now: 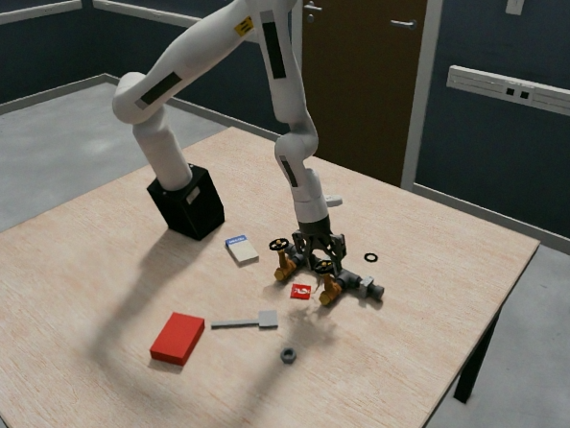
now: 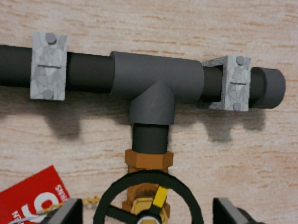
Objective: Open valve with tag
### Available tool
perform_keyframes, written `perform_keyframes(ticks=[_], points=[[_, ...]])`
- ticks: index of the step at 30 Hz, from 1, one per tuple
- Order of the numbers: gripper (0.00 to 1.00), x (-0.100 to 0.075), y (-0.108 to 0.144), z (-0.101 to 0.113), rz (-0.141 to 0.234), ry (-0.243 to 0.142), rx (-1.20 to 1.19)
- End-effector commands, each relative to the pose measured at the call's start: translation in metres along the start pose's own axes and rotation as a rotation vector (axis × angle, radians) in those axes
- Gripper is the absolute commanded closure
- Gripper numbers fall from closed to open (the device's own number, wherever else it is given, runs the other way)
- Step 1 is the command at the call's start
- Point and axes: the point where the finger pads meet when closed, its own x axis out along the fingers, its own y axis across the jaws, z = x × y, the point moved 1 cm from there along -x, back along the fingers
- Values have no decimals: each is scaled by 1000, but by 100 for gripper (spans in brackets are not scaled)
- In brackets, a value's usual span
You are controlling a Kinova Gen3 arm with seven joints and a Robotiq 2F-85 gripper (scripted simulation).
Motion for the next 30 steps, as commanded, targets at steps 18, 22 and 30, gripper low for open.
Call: perform_keyframes(ticks=[18, 22, 30], points=[[41, -1, 1, 0, 2, 1, 0], [41, -1, 1, 0, 2, 1, -1], [41, -1, 1, 0, 2, 1, -60]])
